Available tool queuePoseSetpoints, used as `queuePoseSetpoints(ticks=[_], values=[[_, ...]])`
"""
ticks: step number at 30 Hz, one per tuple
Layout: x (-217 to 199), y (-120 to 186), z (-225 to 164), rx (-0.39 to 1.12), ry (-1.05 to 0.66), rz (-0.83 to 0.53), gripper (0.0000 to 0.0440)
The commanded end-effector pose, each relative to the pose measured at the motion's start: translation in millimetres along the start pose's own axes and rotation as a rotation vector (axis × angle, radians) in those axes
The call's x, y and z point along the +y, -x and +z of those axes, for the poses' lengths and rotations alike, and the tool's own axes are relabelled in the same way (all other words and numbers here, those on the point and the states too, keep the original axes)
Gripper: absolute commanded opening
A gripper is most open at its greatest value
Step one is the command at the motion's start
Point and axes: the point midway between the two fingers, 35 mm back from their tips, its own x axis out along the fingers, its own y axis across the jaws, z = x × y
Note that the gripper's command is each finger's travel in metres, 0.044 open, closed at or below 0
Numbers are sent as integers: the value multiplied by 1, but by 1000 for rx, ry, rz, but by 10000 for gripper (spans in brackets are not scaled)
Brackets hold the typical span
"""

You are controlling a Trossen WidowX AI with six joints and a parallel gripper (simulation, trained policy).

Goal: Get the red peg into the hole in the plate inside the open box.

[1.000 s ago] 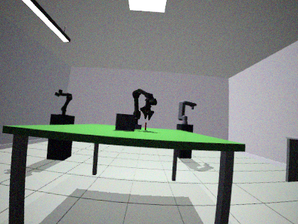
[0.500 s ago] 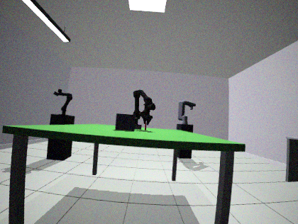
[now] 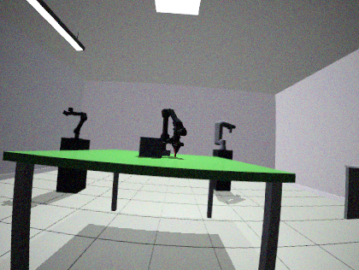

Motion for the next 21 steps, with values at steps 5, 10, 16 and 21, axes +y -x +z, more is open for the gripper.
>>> queuePoseSetpoints(ticks=[5, 10, 16, 21], values=[[9, 4, -2, 30, 17, 33, 4], [15, 18, -4, 56, 2, 84, 0], [22, 40, -5, 85, -4, 150, 0], [28, 62, -4, 98, 1, 208, 0]])
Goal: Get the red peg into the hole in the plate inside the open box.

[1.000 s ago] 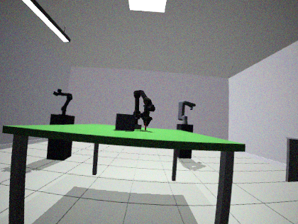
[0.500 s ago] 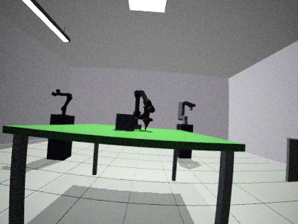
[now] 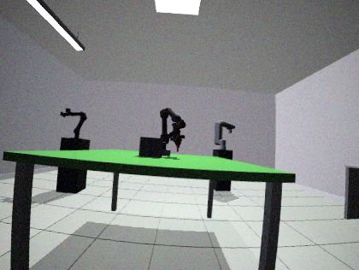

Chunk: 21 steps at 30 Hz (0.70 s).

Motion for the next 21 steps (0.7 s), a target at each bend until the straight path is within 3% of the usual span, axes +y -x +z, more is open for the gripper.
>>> queuePoseSetpoints(ticks=[1, 21], values=[[8, 16, -1, 14, 10, 45, 0], [33, 108, 42, -89, 40, 215, 0]])
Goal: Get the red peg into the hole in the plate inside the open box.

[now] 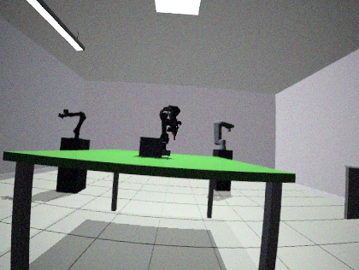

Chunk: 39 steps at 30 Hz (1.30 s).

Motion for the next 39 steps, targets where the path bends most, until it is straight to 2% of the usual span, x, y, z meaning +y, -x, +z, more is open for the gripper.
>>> queuePoseSetpoints(ticks=[1, 17, 39], values=[[4, 12, 12, -34, 2, 15, 0], [2, 26, 67, -135, -40, -28, 0], [4, 18, 125, -152, -82, -96, 0]])
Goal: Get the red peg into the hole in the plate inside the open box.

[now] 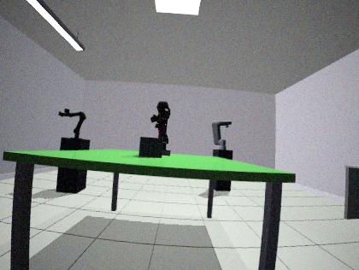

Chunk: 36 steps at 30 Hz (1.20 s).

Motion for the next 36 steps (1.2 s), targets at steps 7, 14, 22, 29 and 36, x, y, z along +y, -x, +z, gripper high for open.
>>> queuePoseSetpoints(ticks=[7, 14, 22, 29, 36], values=[[4, -17, 20, 9, -4, -22, 0], [4, -34, 32, 19, -3, -45, 0], [5, -57, 39, 39, 4, -56, 0], [9, -73, 44, 53, 18, -52, 0], [10, -93, 45, 68, 48, -59, 0]])
